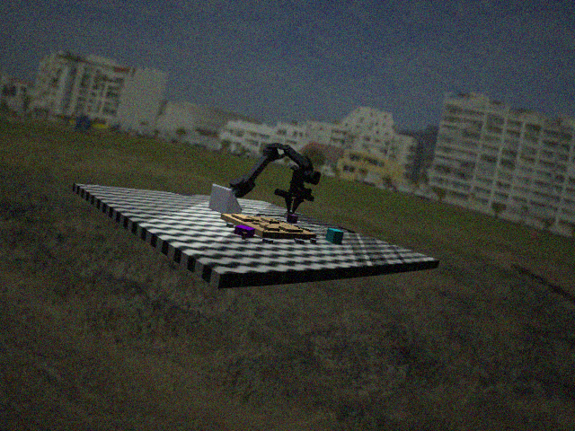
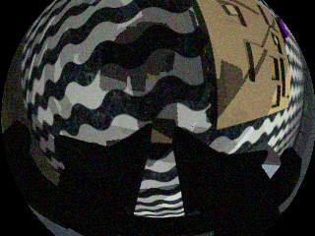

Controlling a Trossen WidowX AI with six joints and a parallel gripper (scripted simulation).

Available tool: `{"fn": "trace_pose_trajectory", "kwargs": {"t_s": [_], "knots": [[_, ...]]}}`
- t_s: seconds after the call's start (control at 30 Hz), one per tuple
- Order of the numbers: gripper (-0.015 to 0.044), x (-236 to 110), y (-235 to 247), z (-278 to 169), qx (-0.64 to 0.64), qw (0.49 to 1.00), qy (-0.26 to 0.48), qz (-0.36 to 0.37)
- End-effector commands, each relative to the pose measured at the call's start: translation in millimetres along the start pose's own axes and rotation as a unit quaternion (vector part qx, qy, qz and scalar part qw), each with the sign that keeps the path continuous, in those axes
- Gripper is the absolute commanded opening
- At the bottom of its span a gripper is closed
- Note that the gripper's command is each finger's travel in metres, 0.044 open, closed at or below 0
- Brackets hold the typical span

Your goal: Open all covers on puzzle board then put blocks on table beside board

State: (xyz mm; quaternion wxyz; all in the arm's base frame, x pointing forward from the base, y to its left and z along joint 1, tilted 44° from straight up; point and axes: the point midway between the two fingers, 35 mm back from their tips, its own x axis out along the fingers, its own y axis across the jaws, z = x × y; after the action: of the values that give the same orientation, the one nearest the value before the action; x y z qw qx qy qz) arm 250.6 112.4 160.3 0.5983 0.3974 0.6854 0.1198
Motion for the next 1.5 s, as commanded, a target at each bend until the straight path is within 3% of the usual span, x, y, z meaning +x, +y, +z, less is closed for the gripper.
{"fn": "trace_pose_trajectory", "kwargs": {"t_s": [0.0, 1.2, 1.47], "knots": [[0.008, 9, -3, -2, 0.004, 1.0, 0.003, -0.003], [0.008, 56, -2, -9, 0.004, 1.0, 0.006, 0.003], [0.029, 53, 1, -8, 0.0, 1.0, 0.004, 0.006]]}}
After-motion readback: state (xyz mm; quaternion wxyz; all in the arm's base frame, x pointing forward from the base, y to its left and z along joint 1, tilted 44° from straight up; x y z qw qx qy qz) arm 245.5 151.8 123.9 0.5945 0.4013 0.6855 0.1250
